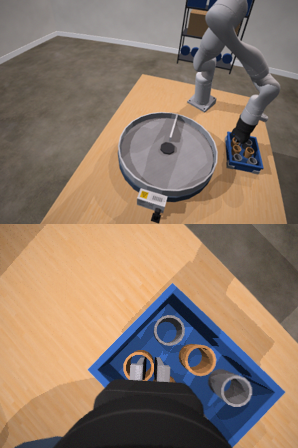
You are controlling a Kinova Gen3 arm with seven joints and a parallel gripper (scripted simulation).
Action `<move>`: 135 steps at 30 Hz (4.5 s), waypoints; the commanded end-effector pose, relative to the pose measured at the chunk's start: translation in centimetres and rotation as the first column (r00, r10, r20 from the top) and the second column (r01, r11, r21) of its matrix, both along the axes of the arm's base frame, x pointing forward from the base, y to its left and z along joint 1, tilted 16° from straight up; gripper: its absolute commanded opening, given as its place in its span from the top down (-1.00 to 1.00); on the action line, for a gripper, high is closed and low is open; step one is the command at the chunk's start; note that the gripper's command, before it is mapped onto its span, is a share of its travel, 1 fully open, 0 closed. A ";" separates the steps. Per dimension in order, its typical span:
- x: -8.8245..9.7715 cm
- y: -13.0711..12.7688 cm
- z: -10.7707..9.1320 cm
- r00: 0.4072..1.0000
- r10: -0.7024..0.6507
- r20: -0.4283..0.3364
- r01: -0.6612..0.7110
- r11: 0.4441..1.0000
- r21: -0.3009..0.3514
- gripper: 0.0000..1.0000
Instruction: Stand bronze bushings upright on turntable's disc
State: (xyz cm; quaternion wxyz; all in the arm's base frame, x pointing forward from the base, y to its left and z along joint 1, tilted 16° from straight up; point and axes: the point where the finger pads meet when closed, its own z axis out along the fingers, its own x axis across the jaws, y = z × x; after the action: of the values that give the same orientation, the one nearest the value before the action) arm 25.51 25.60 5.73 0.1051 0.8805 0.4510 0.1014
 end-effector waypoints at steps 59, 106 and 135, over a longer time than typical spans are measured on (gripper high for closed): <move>-0.1 0.0 -0.1 1.000 0.002 -0.002 -0.002 1.000 -0.001 1.00; -1.7 0.6 5.7 1.000 0.002 -0.002 -0.002 1.000 -0.001 1.00; -3.0 1.0 10.5 1.000 0.002 -0.002 -0.002 1.000 -0.001 1.00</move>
State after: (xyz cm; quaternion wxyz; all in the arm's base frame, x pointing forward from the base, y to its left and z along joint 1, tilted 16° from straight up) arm 22.45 26.58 16.15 0.1051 0.8802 0.4519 0.0997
